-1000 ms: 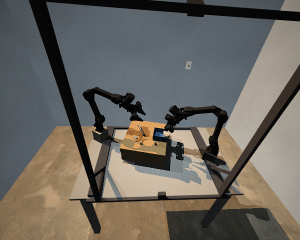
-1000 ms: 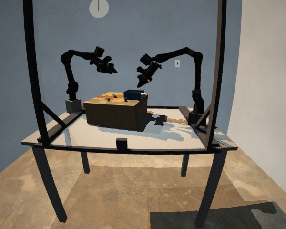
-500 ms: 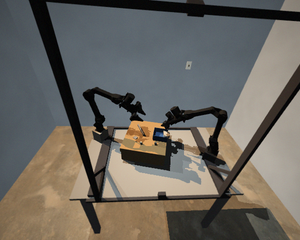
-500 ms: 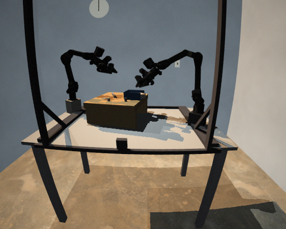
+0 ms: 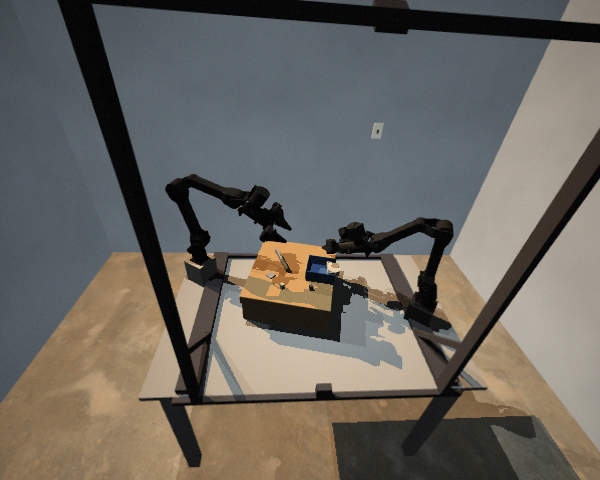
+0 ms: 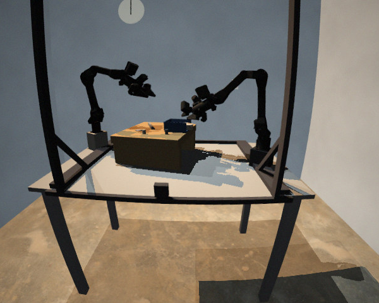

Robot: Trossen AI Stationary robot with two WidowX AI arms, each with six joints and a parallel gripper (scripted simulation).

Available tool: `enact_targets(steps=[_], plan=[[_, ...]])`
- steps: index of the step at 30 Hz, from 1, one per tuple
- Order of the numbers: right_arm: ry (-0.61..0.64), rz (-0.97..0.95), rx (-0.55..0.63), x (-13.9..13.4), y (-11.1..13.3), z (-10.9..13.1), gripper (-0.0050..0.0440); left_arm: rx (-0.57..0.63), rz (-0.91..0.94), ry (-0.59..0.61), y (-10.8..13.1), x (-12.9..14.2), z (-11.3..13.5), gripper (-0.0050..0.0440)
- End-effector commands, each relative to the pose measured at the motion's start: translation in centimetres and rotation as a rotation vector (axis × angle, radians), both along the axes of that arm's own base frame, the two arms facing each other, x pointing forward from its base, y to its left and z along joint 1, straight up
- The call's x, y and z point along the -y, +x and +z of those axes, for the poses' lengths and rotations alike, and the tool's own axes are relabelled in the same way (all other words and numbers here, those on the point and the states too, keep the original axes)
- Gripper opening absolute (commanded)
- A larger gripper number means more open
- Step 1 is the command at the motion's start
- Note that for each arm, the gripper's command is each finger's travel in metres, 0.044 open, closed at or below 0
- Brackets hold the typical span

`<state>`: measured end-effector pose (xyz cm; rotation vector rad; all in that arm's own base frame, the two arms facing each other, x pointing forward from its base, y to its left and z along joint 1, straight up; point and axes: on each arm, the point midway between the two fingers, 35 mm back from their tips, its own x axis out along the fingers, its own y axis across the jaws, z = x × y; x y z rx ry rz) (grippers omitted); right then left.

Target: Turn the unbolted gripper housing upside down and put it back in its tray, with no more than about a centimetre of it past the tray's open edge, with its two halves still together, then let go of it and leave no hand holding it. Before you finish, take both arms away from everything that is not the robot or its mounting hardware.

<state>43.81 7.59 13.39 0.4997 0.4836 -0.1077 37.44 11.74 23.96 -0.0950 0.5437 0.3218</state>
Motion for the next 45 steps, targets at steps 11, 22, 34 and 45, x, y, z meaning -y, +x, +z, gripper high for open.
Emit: enact_targets(steps=[11,22,34,45], plan=[[0.31,-0.251,0.228,2.8,-1.5,-0.8,0.0193,0.022,-0.005,0.011,0.0,0.0,0.9,0.0435],[0.562,-0.392,0.352,4.8,-4.7,-2.2,0.0193,0.022,-0.005,0.011,0.0,0.0,0.9,0.0435],[0.806,-0.32,0.317,0.9,-9.4,-5.1,0.0193,0.022,-0.005,0.011,0.0,0.0,0.9,0.0435],[1.033,-0.164,0.255,-5.3,-14.1,-4.2,0.0193,0.022,-0.005,0.011,0.0,0.0,0.9,0.0435]])
